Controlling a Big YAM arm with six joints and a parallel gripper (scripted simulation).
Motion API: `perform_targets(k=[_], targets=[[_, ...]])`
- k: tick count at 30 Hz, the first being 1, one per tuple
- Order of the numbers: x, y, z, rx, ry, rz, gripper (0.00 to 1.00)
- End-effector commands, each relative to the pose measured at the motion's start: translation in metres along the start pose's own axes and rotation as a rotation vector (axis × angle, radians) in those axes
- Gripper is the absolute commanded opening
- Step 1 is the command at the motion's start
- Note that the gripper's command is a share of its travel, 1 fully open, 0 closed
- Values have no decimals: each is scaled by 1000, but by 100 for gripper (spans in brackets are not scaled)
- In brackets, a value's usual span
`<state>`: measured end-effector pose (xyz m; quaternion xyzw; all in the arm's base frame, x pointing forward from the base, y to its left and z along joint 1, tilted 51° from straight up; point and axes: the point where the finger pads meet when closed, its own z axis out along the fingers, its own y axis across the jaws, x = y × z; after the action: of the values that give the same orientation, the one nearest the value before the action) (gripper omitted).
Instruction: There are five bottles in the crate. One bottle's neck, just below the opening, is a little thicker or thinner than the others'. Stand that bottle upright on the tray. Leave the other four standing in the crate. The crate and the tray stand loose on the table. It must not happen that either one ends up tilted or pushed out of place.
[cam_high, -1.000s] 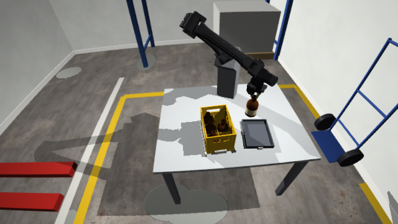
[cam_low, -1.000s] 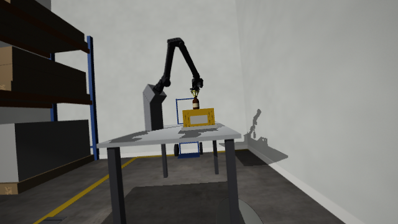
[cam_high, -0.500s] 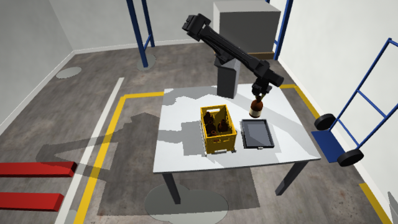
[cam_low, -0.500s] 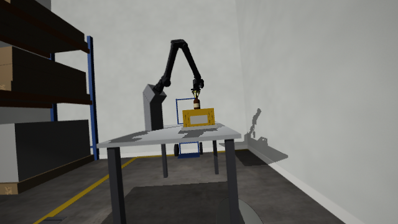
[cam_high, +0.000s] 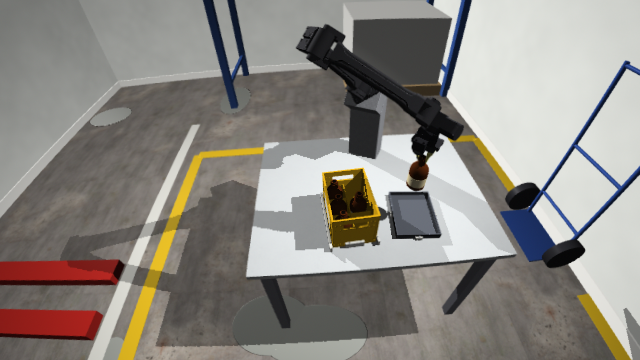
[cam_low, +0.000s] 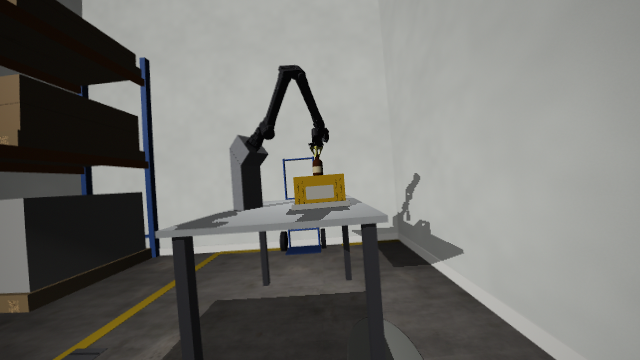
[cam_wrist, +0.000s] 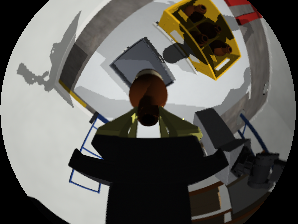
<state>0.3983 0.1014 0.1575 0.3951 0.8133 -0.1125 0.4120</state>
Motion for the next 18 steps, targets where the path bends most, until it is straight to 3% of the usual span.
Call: perform_targets(k=[1, 18], targets=[[-1, 21, -13, -33, -3, 10, 0], [5, 35, -14, -35, -2, 11, 0]])
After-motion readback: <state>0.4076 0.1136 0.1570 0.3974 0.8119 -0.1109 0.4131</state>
